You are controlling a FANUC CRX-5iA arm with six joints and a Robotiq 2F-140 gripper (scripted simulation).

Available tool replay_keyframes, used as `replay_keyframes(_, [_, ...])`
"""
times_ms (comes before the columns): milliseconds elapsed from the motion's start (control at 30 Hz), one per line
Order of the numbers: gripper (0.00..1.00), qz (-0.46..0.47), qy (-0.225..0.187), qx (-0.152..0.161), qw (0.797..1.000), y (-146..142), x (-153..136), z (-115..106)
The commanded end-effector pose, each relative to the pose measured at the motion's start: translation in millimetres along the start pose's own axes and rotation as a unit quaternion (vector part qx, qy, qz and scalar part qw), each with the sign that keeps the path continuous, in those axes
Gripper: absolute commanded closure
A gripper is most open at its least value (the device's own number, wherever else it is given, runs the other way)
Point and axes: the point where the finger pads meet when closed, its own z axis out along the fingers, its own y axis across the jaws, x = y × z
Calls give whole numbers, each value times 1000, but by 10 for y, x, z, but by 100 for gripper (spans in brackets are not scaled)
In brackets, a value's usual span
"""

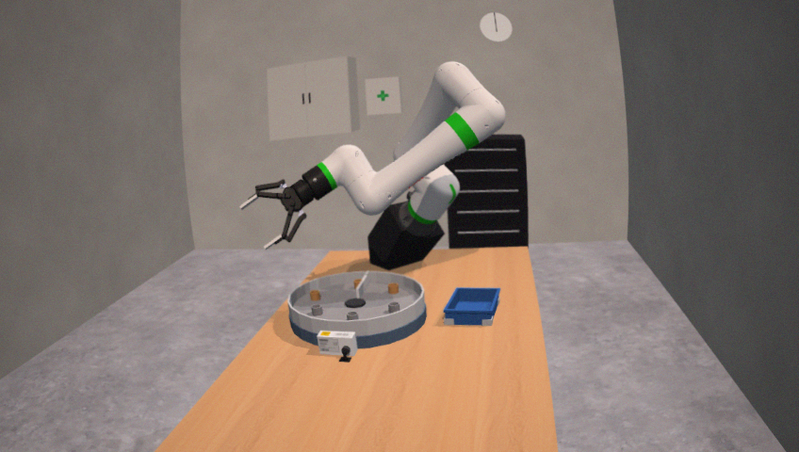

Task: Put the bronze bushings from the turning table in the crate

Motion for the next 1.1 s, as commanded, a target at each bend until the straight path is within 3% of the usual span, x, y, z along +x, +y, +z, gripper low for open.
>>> replay_keyframes(0, [0,113,-77,-26,990,291,-520,-65])
replay_keyframes(100, [0,117,-79,-27,990,291,-520,-65])
replay_keyframes(133, [0,174,-112,-38,978,357,-776,-134])
replay_keyframes(167, [0,174,-112,-38,978,357,-776,-134])
replay_keyframes(200, [0,218,-134,-46,966,388,-1038,-224])
replay_keyframes(300, [0,236,-146,-49,960,388,-1038,-224])
replay_keyframes(333, [0,292,-175,-58,939,378,-1298,-333])
replay_keyframes(400, [0,300,-180,-60,935,378,-1298,-333])
replay_keyframes(433, [0,345,-201,-66,914,323,-1542,-459])
replay_keyframes(533, [0,365,-214,-69,903,323,-1542,-459])
replay_keyframes(567, [0,416,-239,-76,874,221,-1759,-599])
replay_keyframes(667, [0,429,-247,-77,865,221,-1759,-599])
replay_keyframes(700, [0,481,-273,-83,829,79,-1939,-747])
replay_keyframes(800, [0,491,-279,-84,821,79,-1939,-747])
replay_keyframes(833, [0,539,-305,-88,780,-98,-2075,-901])
replay_keyframes(933, [0,548,-310,-88,772,-98,-2075,-901])
replay_keyframes(967, [0,593,-335,-90,727,-298,-2163,-1056])
replay_keyframes(1067, [0,599,-340,-90,719,-298,-2163,-1056])
